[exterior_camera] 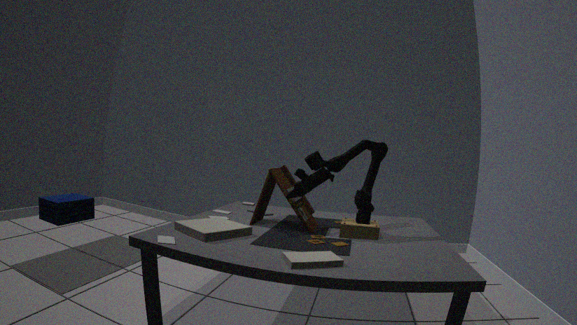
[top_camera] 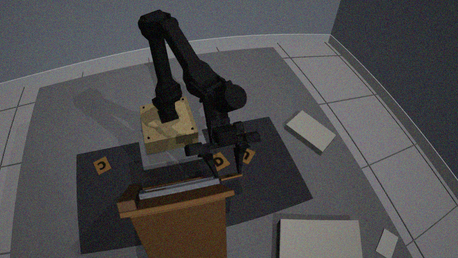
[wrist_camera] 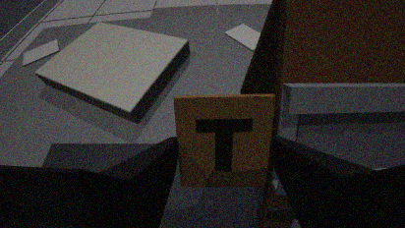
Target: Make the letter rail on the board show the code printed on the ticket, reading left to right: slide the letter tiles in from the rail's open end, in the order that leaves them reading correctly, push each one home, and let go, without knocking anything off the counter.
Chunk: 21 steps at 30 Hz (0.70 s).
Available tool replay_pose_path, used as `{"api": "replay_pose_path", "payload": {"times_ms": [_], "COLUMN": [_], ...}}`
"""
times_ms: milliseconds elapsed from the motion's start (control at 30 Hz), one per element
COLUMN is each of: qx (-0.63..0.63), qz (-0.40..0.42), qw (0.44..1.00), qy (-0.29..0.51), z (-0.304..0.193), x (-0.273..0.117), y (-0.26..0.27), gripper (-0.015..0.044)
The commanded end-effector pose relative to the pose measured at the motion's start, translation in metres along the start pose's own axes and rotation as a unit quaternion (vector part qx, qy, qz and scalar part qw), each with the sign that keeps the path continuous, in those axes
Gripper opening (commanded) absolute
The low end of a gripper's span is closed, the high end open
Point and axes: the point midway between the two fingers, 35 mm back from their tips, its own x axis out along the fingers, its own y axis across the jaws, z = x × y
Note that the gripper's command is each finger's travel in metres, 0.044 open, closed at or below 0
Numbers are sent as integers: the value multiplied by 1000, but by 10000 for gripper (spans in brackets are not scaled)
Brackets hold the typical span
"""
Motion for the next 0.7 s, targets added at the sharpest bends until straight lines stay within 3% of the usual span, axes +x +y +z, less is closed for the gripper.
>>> {"api": "replay_pose_path", "payload": {"times_ms": [0, 667], "qx": [-2, -2], "qz": [2, 2], "qw": [1000, 1000], "qy": [0, -1], "z": [0, 0], "x": [0, 0], "y": [-1, -12], "gripper": [0, 0]}}
